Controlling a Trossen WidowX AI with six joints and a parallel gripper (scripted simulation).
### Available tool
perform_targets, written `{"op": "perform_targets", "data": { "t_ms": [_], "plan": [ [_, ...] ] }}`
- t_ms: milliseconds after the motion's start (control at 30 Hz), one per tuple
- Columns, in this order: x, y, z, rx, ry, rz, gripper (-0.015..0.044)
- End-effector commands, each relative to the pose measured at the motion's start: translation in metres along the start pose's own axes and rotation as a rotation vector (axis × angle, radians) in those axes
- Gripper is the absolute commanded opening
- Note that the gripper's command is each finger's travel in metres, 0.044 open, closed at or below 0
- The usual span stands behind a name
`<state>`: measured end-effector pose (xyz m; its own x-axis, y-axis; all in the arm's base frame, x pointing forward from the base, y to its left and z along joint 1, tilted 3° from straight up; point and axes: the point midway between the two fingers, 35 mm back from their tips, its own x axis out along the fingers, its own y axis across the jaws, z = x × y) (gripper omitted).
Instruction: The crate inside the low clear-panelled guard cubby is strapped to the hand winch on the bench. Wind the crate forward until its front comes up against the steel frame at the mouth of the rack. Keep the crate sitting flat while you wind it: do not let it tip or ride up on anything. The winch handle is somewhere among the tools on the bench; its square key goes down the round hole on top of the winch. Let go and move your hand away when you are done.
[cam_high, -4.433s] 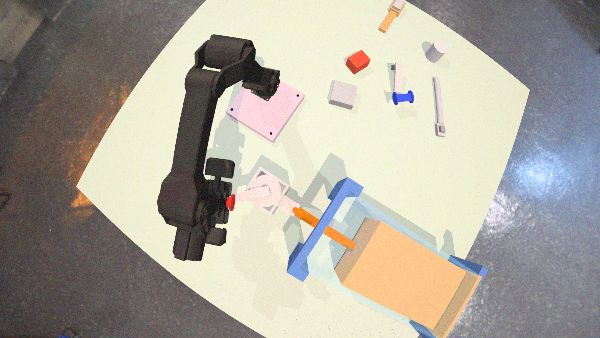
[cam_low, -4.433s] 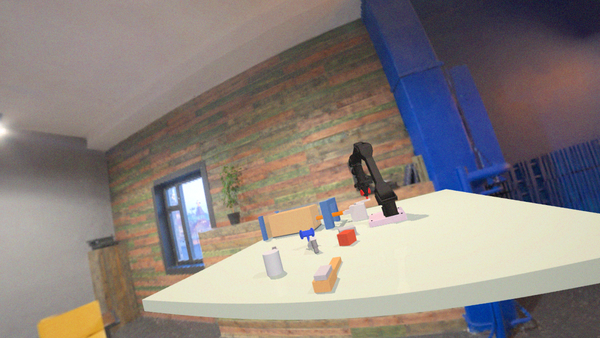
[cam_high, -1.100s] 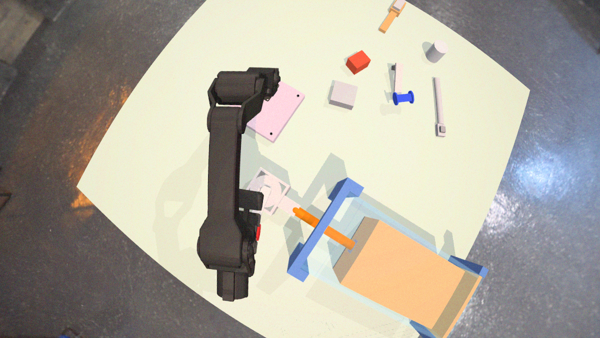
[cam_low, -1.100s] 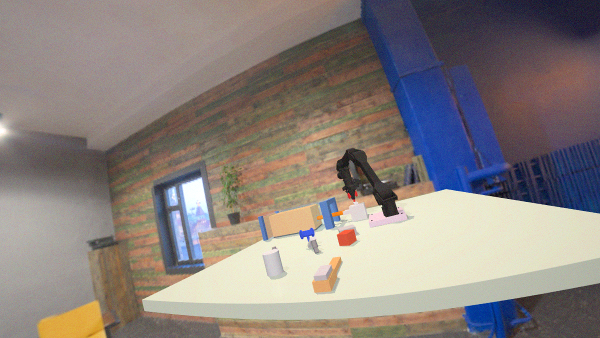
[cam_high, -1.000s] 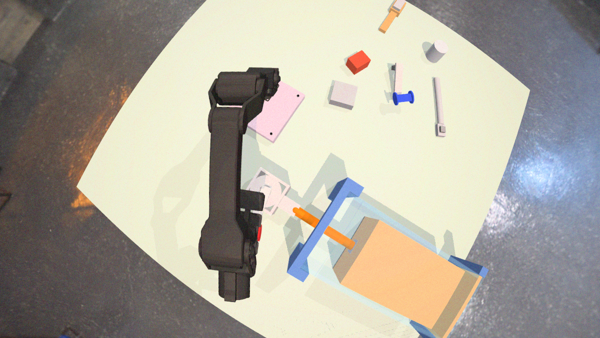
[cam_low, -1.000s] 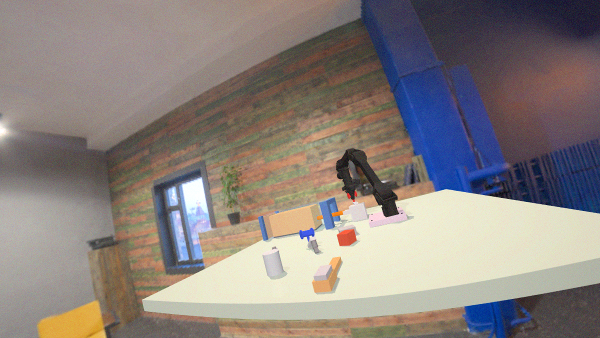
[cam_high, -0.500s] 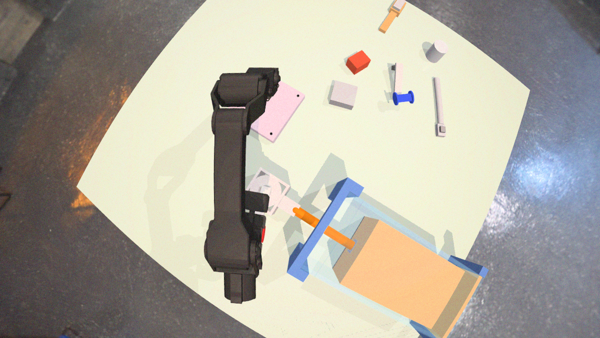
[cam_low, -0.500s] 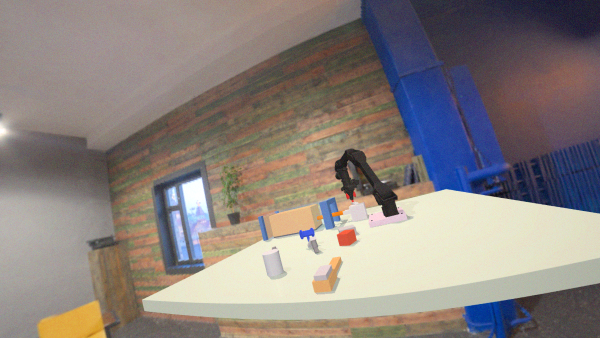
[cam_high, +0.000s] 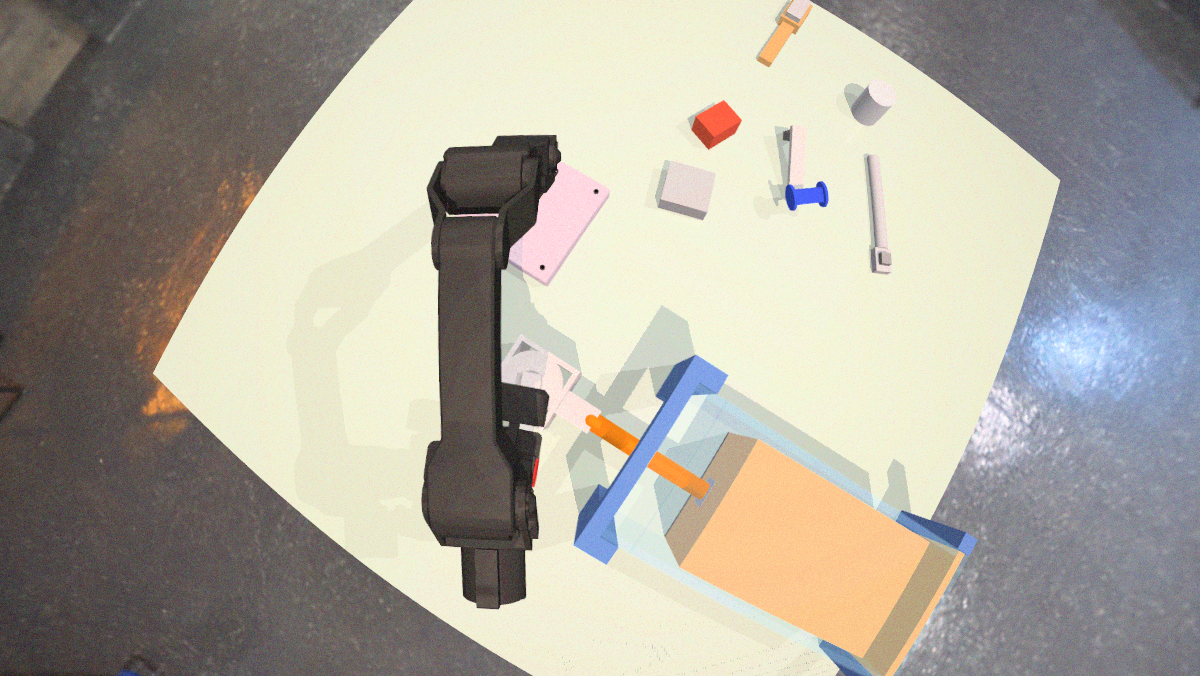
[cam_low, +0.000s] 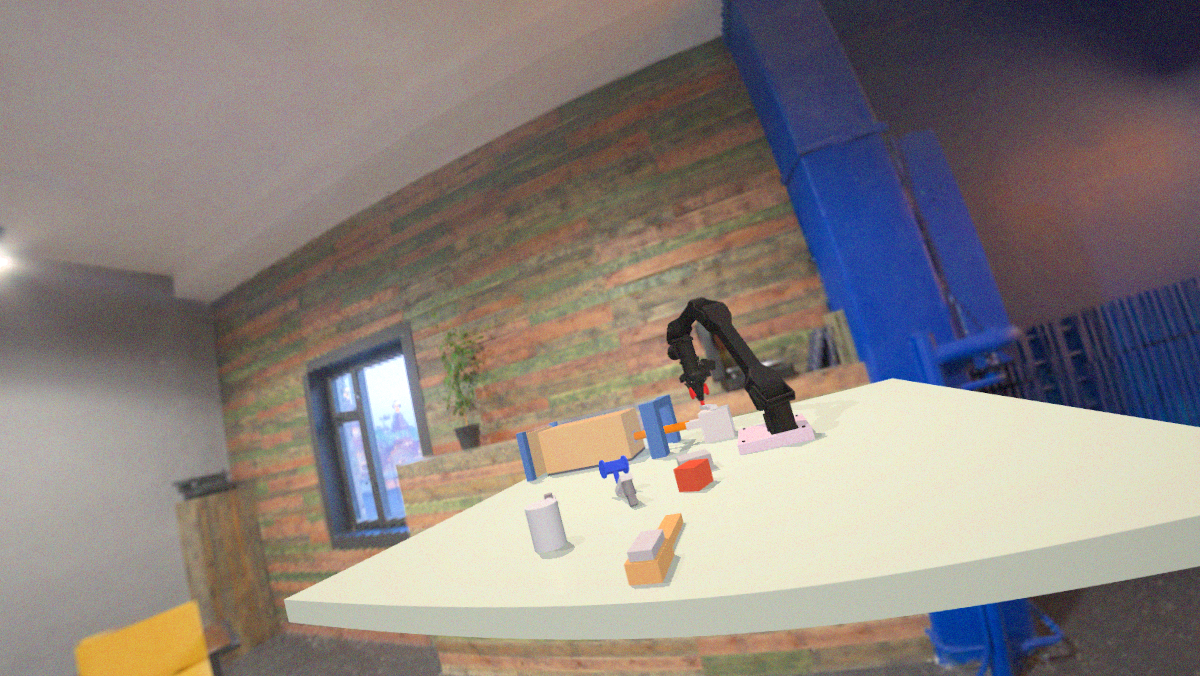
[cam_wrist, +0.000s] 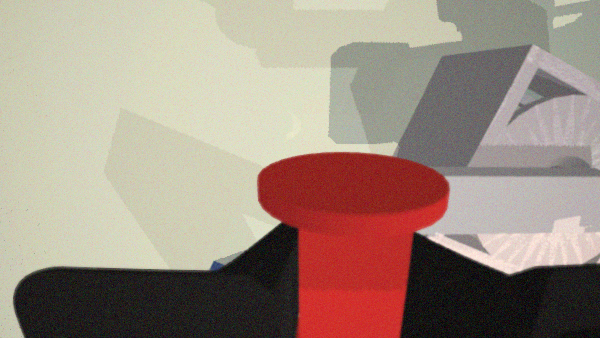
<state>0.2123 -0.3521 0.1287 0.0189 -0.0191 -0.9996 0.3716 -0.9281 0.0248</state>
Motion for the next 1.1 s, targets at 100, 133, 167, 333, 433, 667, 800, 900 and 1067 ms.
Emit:
{"op": "perform_targets", "data": {
  "t_ms": [100, 133, 167, 333, 433, 667, 800, 900, 1067],
  "plan": [
    [0.0, -0.006, -0.032, -0.047, 0.038, -0.009, 0.0],
    [0.0, -0.006, -0.032, -0.047, 0.038, -0.009, 0.0],
    [0.0, -0.006, -0.032, -0.047, 0.038, -0.009, 0.0],
    [0.0, -0.008, -0.034, -0.047, 0.038, -0.009, 0.0],
    [0.0, -0.008, -0.035, -0.047, 0.038, -0.009, 0.0],
    [0.0, -0.009, -0.037, -0.047, 0.038, -0.009, 0.0],
    [0.0, -0.009, -0.038, -0.047, 0.039, -0.009, 0.0],
    [0.0, -0.01, -0.039, -0.047, 0.039, -0.009, 0.0],
    [0.0, -0.012, -0.043, -0.047, 0.039, -0.009, 0.0]
  ]
}}
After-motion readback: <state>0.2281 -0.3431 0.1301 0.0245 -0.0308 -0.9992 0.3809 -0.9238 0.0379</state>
